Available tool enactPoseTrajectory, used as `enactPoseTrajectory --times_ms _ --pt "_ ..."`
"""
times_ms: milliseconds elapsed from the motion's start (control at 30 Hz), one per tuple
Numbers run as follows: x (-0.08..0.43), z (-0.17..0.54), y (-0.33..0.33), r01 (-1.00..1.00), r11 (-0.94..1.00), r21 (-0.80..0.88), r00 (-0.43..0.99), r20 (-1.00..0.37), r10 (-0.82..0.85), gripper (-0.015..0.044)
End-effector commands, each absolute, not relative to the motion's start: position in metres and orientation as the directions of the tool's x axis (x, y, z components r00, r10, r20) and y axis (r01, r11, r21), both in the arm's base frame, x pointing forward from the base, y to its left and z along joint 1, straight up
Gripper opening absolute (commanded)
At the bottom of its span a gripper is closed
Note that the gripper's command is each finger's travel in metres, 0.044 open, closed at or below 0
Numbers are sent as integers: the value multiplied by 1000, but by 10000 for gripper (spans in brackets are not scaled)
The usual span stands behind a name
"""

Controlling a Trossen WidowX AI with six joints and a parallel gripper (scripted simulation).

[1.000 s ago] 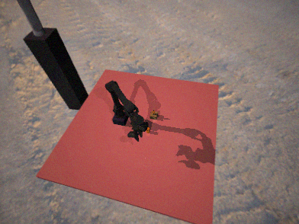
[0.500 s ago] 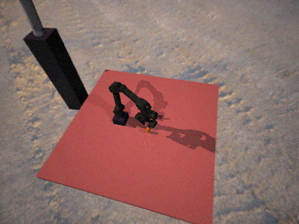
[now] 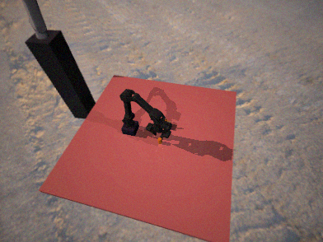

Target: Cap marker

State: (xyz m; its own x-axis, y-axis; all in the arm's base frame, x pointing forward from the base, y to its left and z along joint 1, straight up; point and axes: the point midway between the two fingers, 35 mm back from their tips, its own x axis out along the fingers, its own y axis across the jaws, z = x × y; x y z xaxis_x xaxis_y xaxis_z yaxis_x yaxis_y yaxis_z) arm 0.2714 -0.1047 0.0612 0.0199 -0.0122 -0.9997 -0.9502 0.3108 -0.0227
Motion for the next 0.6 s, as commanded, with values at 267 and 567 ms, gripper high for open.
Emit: enactPoseTrajectory --times_ms 267,567 --pt "273 39 -104 -952 305 -25 23 -1000 -9 250" --pt "274 25 -105 -952 305 -25 23 -1000 -9 250"
